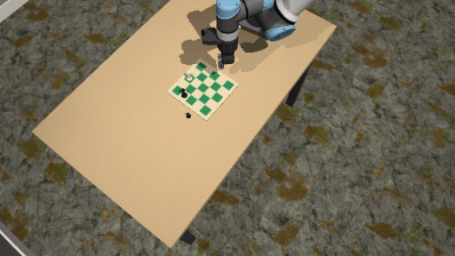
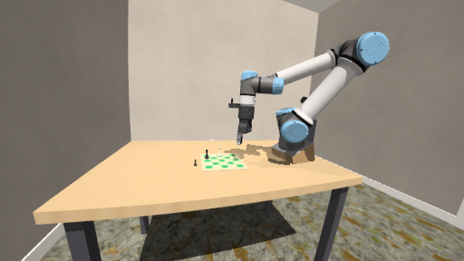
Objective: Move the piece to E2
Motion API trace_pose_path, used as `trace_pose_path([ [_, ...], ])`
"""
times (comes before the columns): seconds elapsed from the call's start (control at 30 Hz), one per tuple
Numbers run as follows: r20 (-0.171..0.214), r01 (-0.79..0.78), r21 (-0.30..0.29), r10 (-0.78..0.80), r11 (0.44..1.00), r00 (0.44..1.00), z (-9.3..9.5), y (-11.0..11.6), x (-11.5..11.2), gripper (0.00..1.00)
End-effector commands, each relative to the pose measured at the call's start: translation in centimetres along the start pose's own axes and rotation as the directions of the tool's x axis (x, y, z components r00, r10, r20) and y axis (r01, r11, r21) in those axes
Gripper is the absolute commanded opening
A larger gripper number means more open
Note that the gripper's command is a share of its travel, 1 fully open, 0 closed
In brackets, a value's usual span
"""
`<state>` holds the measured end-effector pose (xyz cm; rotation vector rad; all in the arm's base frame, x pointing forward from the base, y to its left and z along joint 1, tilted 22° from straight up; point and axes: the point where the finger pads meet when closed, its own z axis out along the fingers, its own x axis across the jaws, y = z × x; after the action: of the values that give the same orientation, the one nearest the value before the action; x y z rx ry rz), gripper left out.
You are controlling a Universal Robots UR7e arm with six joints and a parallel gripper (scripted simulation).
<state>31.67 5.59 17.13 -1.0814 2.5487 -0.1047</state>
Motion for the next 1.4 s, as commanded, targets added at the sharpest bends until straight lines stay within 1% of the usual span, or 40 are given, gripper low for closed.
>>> trace_pose_path([
  [0.0, 0.000, 0.000, 0.000, 0.000, 1.000, 1.000, 0.7, 0.0, 0.0, 0.00],
  [0.17, 0.000, 0.000, 0.000, 0.000, 1.000, 1.000, 2.1, 0.0, 0.0, 0.00],
  [0.37, 0.000, 0.000, 0.000, 0.000, 1.000, 1.000, 4.3, 0.0, 0.0, 0.00],
  [0.43, 0.000, 0.000, 0.000, 0.000, 1.000, 1.000, 4.3, 0.0, 0.0, 0.00],
  [0.63, 0.000, 0.000, 0.000, 0.000, 1.000, 1.000, 6.5, 0.0, 0.1, 0.00],
  [0.83, 0.000, 0.000, 0.000, 0.000, 1.000, 1.000, 8.1, 0.0, 0.1, 0.00],
  [0.93, 0.000, 0.000, 0.000, 0.000, 1.000, 1.000, 8.6, 0.0, 0.1, 0.00],
  [1.13, 0.000, 0.000, 0.000, 0.000, 1.000, 1.000, 9.0, 0.0, 0.1, 0.00],
  [1.37, 0.000, 0.000, 0.000, 0.000, 1.000, 1.000, 9.2, 0.0, 0.1, 0.00],
])
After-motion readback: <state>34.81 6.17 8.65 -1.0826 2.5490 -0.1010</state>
